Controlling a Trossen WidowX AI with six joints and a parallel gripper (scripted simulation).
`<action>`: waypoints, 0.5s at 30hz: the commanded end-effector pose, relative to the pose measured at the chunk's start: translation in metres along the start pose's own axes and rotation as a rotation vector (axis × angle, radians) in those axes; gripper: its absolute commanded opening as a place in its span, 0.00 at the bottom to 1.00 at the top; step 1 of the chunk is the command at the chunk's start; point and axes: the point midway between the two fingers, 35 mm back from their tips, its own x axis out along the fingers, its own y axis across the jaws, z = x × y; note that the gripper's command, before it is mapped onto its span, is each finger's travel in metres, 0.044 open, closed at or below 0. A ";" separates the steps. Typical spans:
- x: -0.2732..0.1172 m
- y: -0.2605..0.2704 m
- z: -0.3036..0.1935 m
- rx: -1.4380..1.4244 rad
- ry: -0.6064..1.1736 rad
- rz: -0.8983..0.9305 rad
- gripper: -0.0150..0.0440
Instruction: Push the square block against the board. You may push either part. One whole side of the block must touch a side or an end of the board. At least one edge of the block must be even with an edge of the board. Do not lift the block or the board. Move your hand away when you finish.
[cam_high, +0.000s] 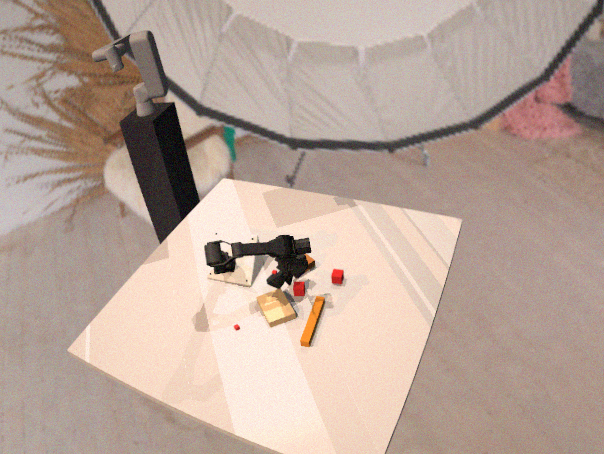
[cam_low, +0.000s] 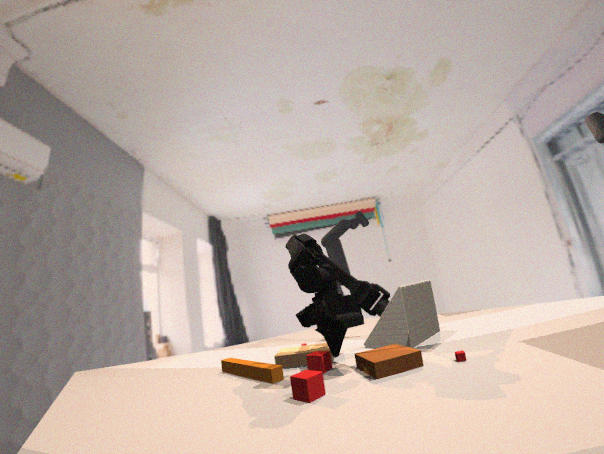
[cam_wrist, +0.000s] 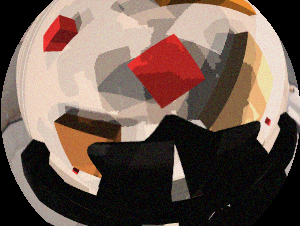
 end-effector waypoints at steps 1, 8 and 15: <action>0.015 0.000 -0.002 -0.009 0.003 -0.008 0.25; 0.015 0.000 0.002 -0.009 0.003 -0.008 0.25; 0.015 0.001 0.010 -0.009 0.003 -0.007 0.25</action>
